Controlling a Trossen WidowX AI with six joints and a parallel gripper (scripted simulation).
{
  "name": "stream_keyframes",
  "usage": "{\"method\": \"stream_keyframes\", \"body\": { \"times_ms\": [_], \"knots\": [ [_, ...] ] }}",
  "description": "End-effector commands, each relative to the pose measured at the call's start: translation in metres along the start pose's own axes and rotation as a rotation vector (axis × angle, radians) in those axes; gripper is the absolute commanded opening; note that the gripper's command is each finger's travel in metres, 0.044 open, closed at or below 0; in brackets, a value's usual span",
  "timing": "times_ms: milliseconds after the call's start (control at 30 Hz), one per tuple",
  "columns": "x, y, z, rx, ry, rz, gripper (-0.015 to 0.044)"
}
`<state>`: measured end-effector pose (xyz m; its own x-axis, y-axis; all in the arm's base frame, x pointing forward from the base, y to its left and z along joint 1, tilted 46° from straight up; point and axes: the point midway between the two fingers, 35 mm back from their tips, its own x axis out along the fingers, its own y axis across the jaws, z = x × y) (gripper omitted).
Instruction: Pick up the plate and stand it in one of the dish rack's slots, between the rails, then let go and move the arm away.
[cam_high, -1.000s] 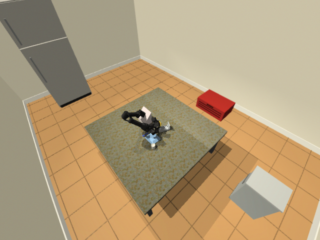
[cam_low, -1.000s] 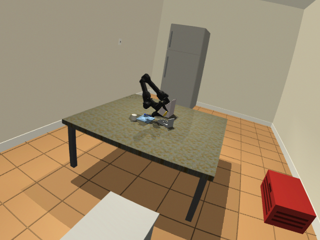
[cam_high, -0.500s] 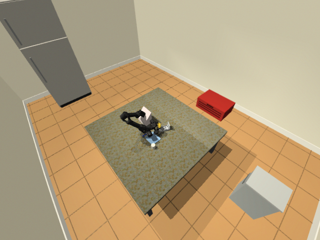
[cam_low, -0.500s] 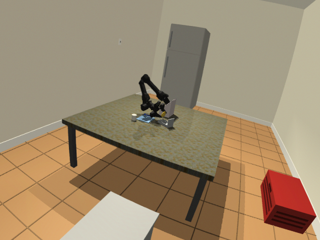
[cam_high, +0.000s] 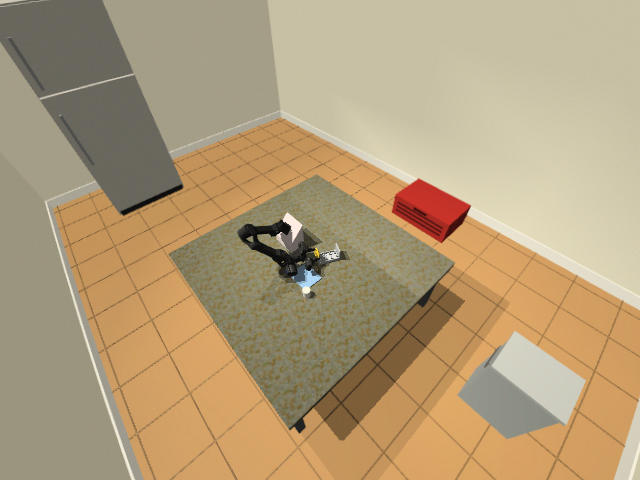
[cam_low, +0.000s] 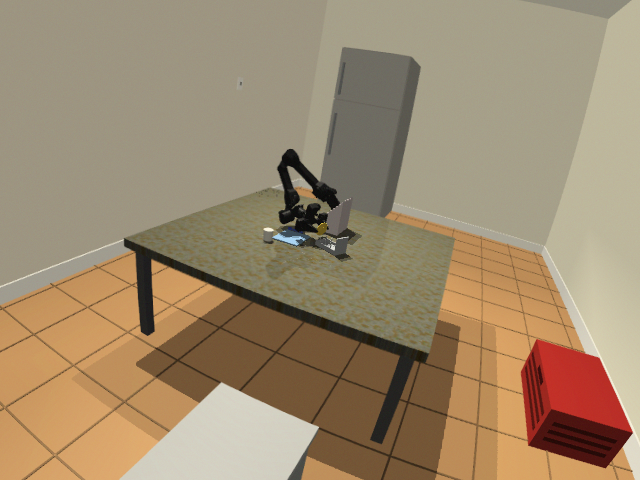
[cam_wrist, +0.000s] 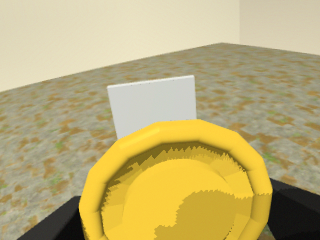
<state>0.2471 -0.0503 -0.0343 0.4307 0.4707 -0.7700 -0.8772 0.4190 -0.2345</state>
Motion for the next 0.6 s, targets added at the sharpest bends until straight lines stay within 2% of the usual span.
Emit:
{"method": "stream_keyframes", "body": {
  "times_ms": [0, 333, 567],
  "knots": [
    [-0.004, -0.001, 0.000, -0.074, -0.030, -0.041, 0.0000],
    [-0.003, -0.001, 0.000, -0.073, -0.029, -0.040, 0.0000],
    [0.011, 0.000, 0.002, -0.065, -0.022, -0.036, 0.0000]
  ]
}}
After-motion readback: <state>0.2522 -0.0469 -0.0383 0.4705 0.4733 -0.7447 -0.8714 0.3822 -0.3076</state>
